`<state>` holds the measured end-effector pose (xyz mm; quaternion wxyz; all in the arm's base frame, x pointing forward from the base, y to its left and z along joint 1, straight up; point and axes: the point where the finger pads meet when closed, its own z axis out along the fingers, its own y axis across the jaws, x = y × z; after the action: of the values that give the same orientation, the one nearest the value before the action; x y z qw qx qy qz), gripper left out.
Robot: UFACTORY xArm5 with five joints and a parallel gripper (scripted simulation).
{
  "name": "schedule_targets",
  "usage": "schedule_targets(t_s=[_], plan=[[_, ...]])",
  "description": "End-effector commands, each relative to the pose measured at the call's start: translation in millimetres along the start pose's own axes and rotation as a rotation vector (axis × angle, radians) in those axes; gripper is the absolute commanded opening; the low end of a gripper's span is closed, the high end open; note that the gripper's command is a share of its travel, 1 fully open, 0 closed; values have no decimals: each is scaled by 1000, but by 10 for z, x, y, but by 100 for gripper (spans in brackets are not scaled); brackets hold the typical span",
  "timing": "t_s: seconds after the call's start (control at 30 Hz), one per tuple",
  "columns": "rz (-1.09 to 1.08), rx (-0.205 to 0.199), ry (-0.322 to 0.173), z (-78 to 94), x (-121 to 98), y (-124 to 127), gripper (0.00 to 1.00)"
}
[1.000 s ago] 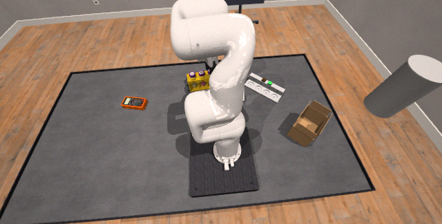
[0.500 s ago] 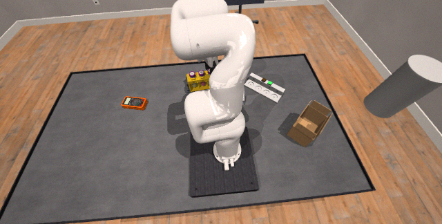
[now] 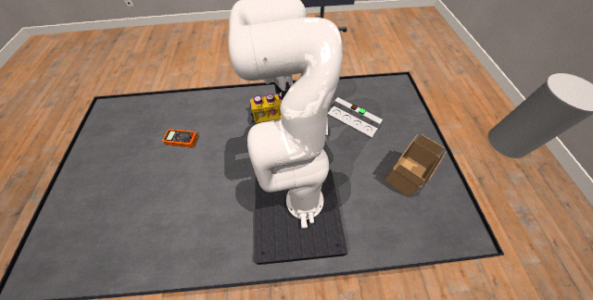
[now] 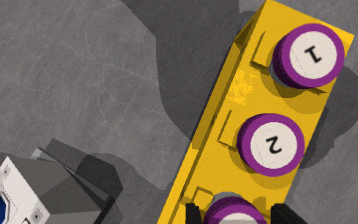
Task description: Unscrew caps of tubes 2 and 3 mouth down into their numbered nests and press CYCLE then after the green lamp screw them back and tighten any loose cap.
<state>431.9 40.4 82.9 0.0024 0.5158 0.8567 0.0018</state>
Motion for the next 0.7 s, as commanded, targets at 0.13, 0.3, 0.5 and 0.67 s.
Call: schedule_targets(t_s=[0.13, 0.3, 0.5, 0.67], plan=[[0, -6, 3, 20, -5, 14, 46], [0, -6, 3, 32, -5, 14, 46], [0, -6, 3, 32, -5, 14, 0], [0, -6, 3, 32, -5, 14, 0]])
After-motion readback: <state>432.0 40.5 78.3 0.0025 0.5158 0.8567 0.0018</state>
